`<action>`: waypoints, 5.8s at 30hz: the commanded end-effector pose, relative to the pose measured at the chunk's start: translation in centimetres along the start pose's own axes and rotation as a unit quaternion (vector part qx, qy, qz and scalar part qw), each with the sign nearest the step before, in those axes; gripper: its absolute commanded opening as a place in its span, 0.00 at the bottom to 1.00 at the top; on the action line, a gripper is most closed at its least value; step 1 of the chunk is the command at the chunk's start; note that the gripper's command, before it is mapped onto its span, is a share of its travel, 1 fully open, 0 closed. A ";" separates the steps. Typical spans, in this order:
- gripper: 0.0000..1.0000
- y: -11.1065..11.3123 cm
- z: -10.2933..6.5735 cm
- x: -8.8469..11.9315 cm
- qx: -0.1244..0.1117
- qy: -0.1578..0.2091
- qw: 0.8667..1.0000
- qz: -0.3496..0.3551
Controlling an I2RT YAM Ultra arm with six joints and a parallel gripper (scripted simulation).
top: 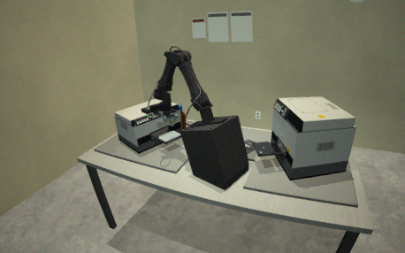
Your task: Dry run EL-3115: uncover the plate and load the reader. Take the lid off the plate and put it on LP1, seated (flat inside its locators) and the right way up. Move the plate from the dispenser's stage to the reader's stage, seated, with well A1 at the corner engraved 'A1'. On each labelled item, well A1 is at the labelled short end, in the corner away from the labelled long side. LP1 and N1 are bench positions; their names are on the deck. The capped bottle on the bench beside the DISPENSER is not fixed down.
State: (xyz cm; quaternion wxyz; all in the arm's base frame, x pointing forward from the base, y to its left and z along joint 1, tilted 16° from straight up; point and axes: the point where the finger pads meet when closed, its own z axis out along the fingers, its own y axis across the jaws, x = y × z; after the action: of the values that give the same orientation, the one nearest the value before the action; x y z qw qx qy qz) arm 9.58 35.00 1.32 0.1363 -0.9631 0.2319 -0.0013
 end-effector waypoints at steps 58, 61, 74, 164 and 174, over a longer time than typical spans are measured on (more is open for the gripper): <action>1.00 0.5 4.8 -0.5 -0.005 -0.003 0.996 -0.085; 1.00 0.5 5.2 -0.5 -0.005 -0.003 0.996 -0.085; 1.00 -0.7 6.2 -0.8 0.008 -0.004 0.996 -0.086; 0.94 -0.6 9.0 -0.8 0.009 -0.003 0.996 -0.086; 0.89 -0.6 9.0 -0.8 0.009 -0.003 0.996 -0.086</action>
State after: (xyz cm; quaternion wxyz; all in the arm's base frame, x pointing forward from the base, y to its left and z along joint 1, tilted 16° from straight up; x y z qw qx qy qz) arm 9.69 38.01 -7.48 0.1426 -0.9786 0.1475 -0.0131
